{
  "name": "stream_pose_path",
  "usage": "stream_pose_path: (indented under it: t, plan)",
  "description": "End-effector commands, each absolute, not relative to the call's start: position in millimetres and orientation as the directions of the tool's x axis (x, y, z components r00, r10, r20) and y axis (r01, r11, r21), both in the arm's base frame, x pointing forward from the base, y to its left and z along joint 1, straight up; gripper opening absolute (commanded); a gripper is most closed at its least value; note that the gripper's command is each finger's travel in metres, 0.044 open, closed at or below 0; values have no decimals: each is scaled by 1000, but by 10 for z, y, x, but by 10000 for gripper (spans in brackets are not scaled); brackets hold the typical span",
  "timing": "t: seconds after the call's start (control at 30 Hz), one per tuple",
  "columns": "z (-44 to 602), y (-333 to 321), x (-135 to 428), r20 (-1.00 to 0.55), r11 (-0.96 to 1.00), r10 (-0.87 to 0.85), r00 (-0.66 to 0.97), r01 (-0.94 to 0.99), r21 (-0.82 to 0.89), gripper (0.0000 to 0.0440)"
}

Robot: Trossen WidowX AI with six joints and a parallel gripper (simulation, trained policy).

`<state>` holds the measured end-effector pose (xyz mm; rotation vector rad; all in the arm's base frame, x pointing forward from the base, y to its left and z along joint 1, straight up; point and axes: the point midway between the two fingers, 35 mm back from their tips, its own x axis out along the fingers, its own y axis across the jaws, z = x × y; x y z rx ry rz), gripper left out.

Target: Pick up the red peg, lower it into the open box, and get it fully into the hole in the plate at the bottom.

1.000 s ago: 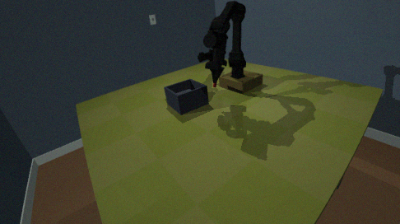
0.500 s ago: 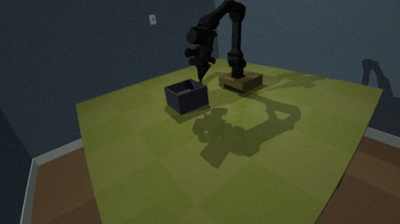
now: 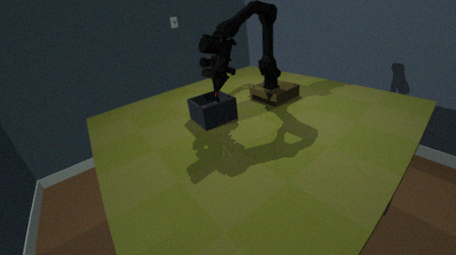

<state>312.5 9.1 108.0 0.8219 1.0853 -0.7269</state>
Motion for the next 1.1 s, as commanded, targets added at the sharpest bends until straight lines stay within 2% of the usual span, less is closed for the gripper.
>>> stream_pose_path:
  t: [0.0,0.5,0.57,0.7,0.87,1.07]
  plan:
    - [1050,-3,3211,-947,494,-103,305,842,217,5]
    - [694,-166,3339,-969,472,-80,236,865,171,17]
    - [634,-181,3348,-971,477,-80,223,864,159,45]
    - [550,-214,3365,-976,493,-84,202,859,135,141]
    - [518,-250,3419,-980,504,-89,180,856,111,162]
    - [552,-327,3595,-976,521,-97,196,845,118,297]
